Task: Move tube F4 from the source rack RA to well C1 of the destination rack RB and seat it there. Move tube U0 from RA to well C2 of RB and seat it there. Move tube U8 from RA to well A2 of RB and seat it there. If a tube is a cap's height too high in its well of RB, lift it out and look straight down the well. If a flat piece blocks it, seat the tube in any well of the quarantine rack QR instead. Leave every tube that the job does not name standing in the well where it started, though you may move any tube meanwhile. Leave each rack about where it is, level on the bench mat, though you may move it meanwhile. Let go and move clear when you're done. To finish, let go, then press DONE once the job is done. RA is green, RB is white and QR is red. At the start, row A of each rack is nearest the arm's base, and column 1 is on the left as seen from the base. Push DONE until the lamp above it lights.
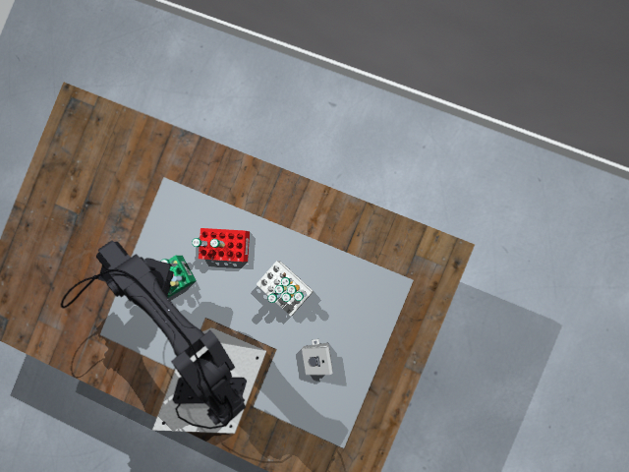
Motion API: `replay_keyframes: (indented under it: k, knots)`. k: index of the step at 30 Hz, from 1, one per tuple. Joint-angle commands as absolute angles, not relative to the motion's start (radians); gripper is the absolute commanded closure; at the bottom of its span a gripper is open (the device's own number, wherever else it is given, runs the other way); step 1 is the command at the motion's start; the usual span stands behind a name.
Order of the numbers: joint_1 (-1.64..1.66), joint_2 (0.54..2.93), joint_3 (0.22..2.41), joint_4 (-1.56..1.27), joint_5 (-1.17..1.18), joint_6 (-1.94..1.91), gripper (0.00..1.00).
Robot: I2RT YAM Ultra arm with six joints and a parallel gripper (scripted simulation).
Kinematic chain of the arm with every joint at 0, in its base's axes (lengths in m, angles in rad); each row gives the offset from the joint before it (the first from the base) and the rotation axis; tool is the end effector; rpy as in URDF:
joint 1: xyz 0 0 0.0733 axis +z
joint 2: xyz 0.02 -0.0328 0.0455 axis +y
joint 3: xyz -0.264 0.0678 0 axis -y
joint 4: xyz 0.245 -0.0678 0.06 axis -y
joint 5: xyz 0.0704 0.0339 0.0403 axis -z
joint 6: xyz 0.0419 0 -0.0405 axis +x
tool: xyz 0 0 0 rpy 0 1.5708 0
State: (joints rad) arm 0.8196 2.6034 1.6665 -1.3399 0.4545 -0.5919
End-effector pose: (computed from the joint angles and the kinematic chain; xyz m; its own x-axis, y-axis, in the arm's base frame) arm 0.2651 0.2585 0.0102 0.0438 -0.6875 0.7248 -0.9961 0.0258 0.0847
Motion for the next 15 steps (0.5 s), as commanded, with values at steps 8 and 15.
replay_keyframes:
  k: [8, 15]
  knots:
    - [0.858, 2.567, 1.729, -1.396, 0.429, -0.574, 1.00]
    - [0.866, 2.570, 1.759, -1.425, 0.425, -0.568, 1.00]
